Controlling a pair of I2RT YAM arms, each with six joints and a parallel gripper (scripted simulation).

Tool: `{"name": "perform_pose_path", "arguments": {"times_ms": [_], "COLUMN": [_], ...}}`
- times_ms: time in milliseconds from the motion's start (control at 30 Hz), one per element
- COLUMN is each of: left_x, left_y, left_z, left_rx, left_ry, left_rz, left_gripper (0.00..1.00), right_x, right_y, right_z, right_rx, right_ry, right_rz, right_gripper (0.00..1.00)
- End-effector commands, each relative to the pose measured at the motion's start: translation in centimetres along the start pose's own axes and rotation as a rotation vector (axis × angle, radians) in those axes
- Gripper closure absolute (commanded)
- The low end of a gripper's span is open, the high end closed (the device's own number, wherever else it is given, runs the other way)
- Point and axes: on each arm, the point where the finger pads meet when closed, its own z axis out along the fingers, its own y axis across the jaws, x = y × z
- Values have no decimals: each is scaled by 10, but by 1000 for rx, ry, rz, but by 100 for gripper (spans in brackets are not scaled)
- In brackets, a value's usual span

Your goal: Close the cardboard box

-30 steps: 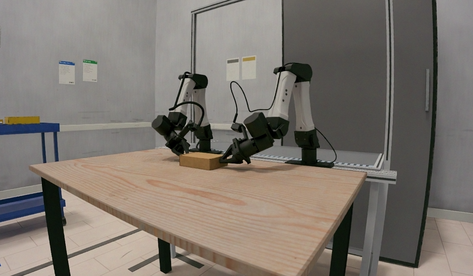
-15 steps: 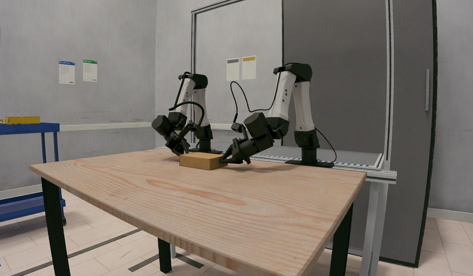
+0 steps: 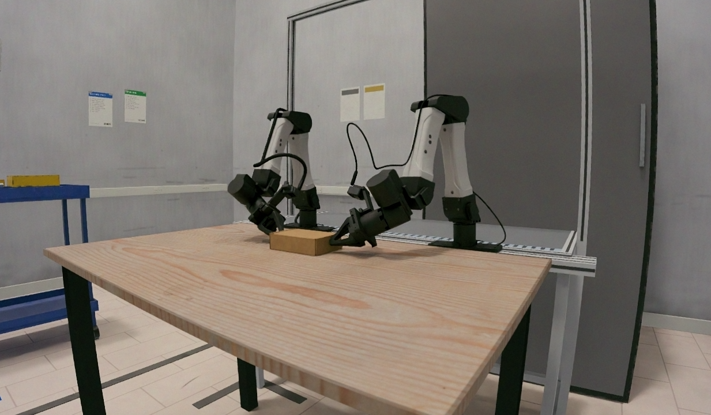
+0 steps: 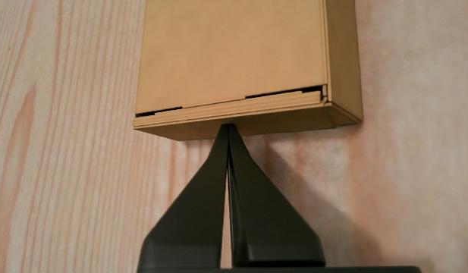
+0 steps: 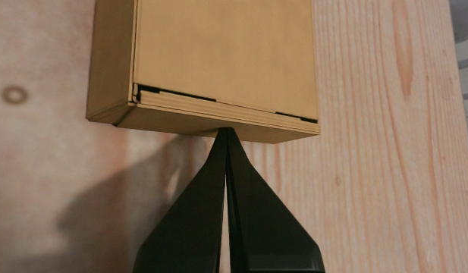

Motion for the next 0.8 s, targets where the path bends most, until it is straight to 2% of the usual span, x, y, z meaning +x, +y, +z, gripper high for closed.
{"name": "perform_pose_path", "arguments": {"times_ms": [0, 233, 600, 767], "left_x": [3, -6, -3, 0], "left_y": [-18, -6, -6, -8], "left_z": [1, -6, -7, -7], "left_rx": [48, 16, 19, 24], "left_ry": [-10, -22, -19, -15], "left_rz": [-24, 5, -1, -8], "left_gripper": [99, 99, 99, 99], "right_x": [-1, -9, -10, -6], "right_y": [18, 1, -9, -5], "right_z": [4, -4, -6, -5], "right_rx": [-41, -8, 4, -4], "right_ry": [-27, -27, -27, -27], "right_rz": [39, -7, -24, -11], "right_gripper": [99, 99, 99, 99]}}
